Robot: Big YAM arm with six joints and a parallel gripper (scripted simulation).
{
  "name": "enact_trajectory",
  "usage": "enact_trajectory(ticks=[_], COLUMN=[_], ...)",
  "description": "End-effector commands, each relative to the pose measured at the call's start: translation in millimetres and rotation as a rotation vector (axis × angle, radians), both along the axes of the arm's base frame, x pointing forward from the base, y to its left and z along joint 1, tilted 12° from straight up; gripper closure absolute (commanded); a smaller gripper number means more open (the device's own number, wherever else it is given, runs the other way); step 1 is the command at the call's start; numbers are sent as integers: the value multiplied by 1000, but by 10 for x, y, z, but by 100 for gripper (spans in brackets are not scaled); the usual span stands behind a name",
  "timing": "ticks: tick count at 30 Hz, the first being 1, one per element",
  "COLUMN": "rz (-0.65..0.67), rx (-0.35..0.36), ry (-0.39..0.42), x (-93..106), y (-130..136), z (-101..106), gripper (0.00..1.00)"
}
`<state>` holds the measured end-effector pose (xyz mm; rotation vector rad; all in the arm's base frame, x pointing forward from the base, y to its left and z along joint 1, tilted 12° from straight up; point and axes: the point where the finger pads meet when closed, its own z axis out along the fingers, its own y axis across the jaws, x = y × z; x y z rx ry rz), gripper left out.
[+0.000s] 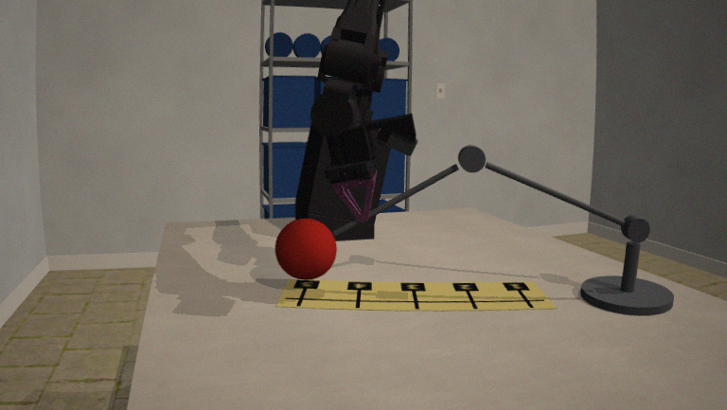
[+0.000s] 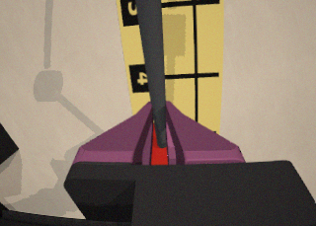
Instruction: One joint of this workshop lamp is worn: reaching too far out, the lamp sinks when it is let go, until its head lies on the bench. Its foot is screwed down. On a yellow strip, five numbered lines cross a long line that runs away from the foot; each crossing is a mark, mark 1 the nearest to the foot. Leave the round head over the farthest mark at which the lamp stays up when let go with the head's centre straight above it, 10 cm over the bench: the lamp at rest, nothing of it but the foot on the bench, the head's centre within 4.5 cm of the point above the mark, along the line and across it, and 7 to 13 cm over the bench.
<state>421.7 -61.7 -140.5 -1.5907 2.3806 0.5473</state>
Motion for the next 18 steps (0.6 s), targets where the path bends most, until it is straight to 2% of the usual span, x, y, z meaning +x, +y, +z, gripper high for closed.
enact_trajectory(ticks=[1, 18], rz=[21, 18], rx=[48, 7], ry=[-85, -25], x=[473, 450], y=[411, 462], z=[479, 405], gripper=[100, 100])
